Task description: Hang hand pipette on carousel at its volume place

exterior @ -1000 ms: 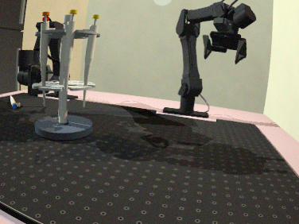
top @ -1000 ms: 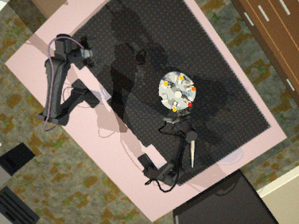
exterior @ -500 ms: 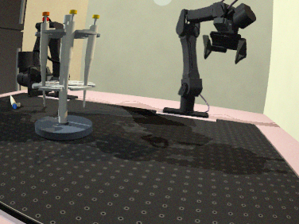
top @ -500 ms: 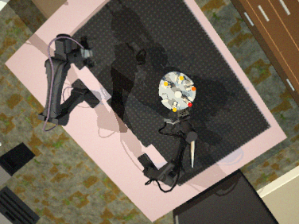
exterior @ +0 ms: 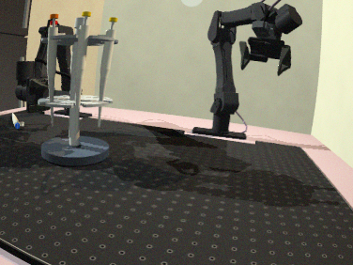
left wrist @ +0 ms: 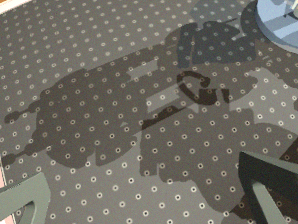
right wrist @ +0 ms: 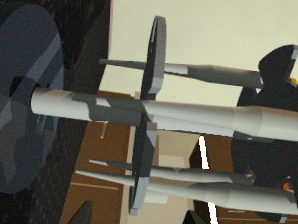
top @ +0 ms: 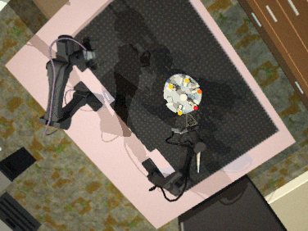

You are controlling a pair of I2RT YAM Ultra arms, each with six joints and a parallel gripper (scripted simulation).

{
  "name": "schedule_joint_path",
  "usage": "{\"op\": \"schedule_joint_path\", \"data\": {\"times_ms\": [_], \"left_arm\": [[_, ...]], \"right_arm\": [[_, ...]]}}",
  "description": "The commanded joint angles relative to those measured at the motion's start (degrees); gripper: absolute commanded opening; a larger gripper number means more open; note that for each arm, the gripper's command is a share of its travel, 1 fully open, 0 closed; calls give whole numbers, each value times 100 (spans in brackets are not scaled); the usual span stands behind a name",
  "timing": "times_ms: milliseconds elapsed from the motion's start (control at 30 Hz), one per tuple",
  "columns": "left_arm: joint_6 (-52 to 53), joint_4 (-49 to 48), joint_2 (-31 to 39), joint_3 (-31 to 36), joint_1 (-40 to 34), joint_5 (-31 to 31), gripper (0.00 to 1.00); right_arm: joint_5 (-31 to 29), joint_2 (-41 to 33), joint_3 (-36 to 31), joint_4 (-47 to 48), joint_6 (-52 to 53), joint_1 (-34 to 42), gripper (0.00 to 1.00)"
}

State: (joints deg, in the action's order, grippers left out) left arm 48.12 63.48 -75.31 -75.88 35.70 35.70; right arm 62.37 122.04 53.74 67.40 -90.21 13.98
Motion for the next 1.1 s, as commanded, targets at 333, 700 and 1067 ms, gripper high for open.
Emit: {"op": "schedule_joint_path", "data": {"times_ms": [333, 700, 1067], "left_arm": [[41, -66, -8, -87, 53, 118, 100], [41, -66, -8, -87, 53, 118, 100], [41, -66, -8, -87, 53, 118, 100]], "right_arm": [[526, -364, -380, 226, 48, -467, 49], [303, -1042, -1176, 318, 837, -924, 100], [-29, -2755, -2461, -463, 2455, -1964, 100]]}}
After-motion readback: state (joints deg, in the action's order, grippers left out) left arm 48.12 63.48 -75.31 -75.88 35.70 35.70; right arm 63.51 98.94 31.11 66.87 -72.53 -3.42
